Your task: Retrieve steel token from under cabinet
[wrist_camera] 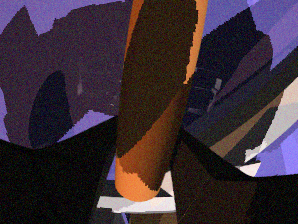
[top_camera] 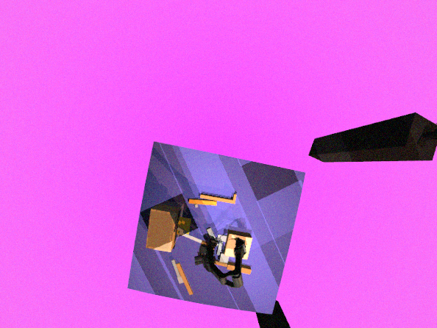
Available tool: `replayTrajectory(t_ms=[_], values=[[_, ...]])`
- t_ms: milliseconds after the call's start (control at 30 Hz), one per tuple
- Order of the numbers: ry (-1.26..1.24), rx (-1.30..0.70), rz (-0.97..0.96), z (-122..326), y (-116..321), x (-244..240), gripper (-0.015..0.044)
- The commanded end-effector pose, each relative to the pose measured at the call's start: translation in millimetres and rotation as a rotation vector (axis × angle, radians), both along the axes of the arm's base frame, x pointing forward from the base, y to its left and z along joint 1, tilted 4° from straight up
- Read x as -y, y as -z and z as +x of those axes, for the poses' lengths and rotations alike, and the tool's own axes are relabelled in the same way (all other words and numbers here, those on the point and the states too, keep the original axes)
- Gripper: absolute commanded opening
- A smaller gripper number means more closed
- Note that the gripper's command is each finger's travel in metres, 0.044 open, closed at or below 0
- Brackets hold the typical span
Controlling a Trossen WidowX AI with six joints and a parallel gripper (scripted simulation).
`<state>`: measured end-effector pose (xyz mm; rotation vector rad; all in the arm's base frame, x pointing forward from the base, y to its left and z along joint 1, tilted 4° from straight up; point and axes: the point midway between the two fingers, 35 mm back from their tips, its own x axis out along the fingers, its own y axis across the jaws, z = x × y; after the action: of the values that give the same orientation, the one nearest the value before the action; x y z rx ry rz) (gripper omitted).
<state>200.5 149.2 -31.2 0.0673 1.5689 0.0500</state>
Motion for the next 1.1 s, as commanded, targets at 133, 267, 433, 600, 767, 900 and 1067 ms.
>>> replayTrajectory(t_ms=[133,267,433,600,767,900,1067], values=[[0.001,0.011,-0.002,12,-3,-2,0.0000],[0.002,0.011,-0.002,17,-3,-3,0.0000],[0.005,0.004,-0.006,15,-1,-2,0.0053],[0.006,0.000,-0.007,14,0,-1,0.0184],[0.006,0.003,-0.005,14,0,-1,0.0226],[0.006,0.011,-0.002,14,0,-1,0.0270],[0.005,0.011,-0.002,13,0,-1,0.0270]])
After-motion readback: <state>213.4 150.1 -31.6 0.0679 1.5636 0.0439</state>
